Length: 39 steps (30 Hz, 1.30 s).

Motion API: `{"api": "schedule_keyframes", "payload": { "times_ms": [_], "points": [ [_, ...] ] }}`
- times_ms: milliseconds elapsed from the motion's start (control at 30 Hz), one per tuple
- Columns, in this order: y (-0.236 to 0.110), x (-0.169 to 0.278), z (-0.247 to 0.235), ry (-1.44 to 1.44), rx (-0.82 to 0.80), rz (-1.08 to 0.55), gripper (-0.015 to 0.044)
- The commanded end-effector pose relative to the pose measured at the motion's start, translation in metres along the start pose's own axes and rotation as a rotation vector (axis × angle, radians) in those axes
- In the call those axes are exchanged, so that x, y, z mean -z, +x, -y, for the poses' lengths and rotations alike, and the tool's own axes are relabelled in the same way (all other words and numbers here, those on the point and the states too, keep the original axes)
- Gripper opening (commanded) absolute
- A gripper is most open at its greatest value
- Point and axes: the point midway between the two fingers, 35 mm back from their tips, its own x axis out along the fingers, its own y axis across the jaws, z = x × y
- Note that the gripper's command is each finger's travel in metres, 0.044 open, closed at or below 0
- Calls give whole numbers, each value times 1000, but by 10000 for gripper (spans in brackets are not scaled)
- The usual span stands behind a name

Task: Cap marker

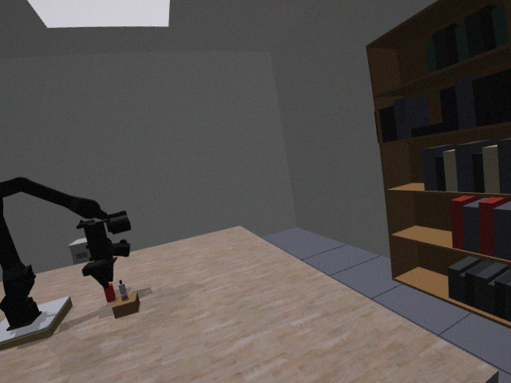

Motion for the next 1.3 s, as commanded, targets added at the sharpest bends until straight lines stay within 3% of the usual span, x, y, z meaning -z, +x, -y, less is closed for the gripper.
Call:
{"api": "schedule_keyframes", "payload": {
  "times_ms": [0,667,800,1100,1200,1267],
  "points": [
    [9,2,0,1,0,-10,241],
    [37,4,0,1,0,-10,241],
    [37,4,0,1,0,-10,136],
    [37,5,0,1,0,-10,76],
    [36,1,-1,-6,-10,2,0],
    [33,-2,-2,-12,-18,12,0]
  ]
}}
